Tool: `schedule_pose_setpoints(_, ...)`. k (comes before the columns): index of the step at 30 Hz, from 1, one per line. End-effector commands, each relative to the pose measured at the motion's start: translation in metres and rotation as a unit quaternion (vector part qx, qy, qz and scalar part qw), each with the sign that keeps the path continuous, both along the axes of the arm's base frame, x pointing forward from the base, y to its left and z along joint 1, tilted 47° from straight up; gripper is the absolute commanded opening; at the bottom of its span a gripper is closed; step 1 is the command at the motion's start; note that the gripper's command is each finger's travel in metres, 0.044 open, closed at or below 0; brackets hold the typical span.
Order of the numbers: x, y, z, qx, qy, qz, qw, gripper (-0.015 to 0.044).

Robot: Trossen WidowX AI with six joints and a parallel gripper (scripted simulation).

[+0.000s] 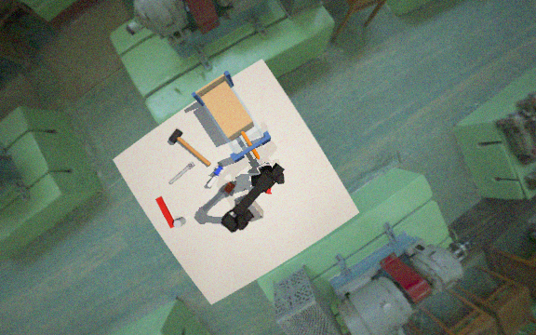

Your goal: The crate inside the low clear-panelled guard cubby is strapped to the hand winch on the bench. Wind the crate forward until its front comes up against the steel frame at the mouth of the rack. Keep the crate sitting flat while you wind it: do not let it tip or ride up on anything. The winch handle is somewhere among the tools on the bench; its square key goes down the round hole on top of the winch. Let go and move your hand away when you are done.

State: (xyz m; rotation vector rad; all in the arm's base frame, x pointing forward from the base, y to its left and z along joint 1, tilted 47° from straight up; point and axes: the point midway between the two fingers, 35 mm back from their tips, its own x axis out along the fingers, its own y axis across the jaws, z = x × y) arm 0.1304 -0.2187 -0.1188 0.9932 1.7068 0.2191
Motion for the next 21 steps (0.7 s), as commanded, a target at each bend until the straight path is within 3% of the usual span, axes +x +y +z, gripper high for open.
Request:
schedule_pose_setpoints(1, -0.0001, 0.0064, -0.0046, 0.004, -0.001, -0.001, 1.0, 0.044)
schedule_pose_setpoints(11, -0.0005, 0.0064, -0.0053, 0.004, -0.005, 0.003, 1.0, 0.044)
schedule_pose_setpoints(21, -0.0007, 0.0003, -0.002, -0.003, -0.002, 0.001, 1.0, 0.0177)
